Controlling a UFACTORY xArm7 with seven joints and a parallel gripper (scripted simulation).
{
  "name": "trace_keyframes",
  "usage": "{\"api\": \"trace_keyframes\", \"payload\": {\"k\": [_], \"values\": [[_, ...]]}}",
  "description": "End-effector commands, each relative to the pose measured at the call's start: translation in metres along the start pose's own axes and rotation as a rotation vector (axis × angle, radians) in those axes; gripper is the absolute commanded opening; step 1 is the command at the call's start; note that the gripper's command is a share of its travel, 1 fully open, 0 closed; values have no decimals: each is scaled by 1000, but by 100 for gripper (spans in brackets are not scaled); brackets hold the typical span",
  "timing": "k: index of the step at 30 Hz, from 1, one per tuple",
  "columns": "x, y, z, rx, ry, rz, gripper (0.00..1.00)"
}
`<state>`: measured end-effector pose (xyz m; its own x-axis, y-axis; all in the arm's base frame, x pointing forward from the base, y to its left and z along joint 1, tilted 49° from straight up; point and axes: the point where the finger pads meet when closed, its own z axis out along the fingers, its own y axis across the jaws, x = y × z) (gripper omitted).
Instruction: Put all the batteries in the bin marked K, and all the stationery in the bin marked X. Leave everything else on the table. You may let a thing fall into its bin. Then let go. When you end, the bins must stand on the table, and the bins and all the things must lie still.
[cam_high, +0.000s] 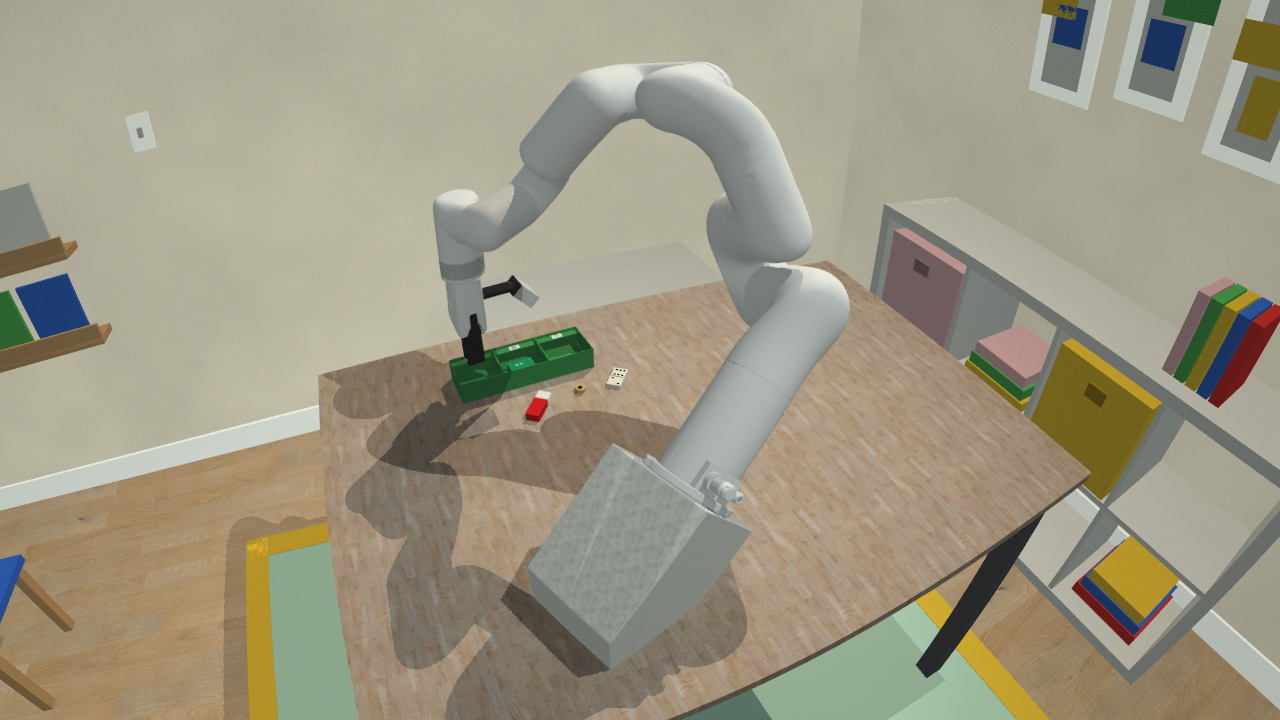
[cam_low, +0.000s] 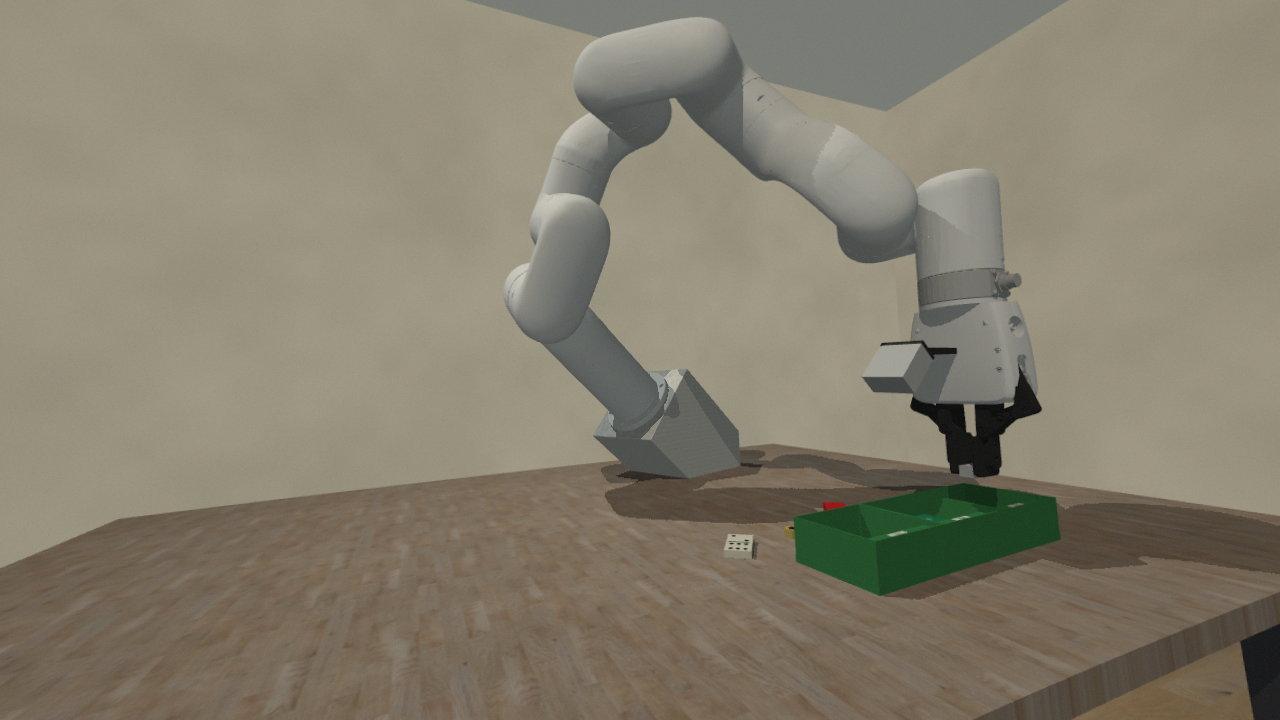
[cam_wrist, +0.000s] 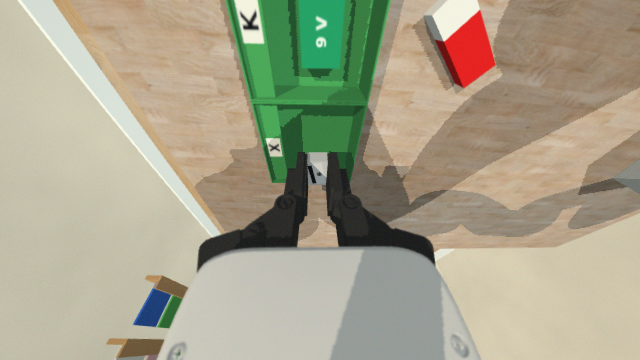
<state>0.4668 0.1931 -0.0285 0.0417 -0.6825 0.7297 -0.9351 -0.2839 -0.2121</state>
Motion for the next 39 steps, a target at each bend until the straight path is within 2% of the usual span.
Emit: {"api": "trace_keyframes", "payload": {"k": [1, 21, 37, 38, 39], "values": [[-1, -1, 4, 4, -3, 0, 0], [-1, -1, 40, 4, -3, 0, 0], [-1, 1, 40, 4, -3, 0, 0], [-1, 1, 40, 4, -3, 0, 29], [-1, 1, 40, 4, -3, 0, 29]]}}
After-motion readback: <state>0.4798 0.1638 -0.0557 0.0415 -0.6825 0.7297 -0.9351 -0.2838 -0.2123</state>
